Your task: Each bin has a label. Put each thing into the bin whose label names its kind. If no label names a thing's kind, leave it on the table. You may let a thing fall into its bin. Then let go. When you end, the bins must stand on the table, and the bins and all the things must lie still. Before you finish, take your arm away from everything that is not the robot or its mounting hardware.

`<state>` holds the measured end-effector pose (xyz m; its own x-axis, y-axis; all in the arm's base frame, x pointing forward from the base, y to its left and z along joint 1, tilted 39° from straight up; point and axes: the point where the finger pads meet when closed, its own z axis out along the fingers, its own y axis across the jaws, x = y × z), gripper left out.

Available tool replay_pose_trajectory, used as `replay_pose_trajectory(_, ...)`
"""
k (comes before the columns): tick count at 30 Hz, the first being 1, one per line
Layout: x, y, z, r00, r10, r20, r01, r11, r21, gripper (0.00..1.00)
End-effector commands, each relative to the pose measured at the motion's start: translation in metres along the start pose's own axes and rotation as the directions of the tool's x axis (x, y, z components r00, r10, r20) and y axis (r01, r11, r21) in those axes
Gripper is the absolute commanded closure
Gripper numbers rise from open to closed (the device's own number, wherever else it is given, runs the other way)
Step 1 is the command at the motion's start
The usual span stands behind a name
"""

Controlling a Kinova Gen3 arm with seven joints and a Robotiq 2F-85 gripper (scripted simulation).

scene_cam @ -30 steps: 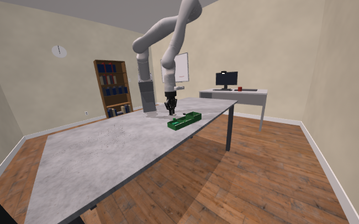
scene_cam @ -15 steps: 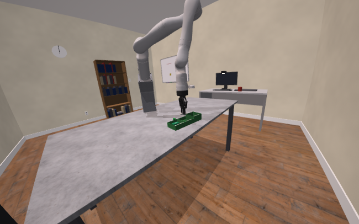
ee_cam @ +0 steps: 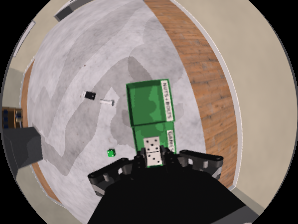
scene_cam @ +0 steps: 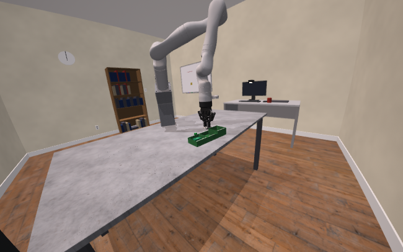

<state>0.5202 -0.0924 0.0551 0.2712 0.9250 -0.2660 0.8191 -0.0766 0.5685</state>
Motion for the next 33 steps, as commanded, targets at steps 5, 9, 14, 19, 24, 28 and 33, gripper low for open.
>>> replay_pose_trajectory(5, 0.002, -0.001, 0.000, 1.000, -0.006, 0.000, 0.006, 1.000, 0.001, 0.79)
replay_pose_trajectory(9, 0.001, -0.001, 0.000, 1.000, -0.006, 0.000, 0.006, 1.000, 0.001, 0.79)
replay_pose_trajectory(14, 0.001, 0.000, 0.002, 1.000, -0.006, 0.000, 0.006, 1.000, 0.001, 0.79)
replay_pose_trajectory(19, 0.001, 0.000, 0.008, 1.000, -0.006, 0.000, 0.006, 1.000, 0.001, 0.79)
replay_pose_trajectory(24, 0.001, 0.000, 0.018, 1.000, -0.006, 0.000, 0.006, 1.000, 0.001, 0.79)
replay_pose_trajectory(28, 0.001, 0.000, 0.026, 1.000, -0.006, 0.000, 0.006, 1.000, 0.001, 0.79)
replay_pose_trajectory(33, 0.001, 0.000, 0.036, 1.000, -0.006, 0.000, 0.006, 1.000, 0.001, 0.79)
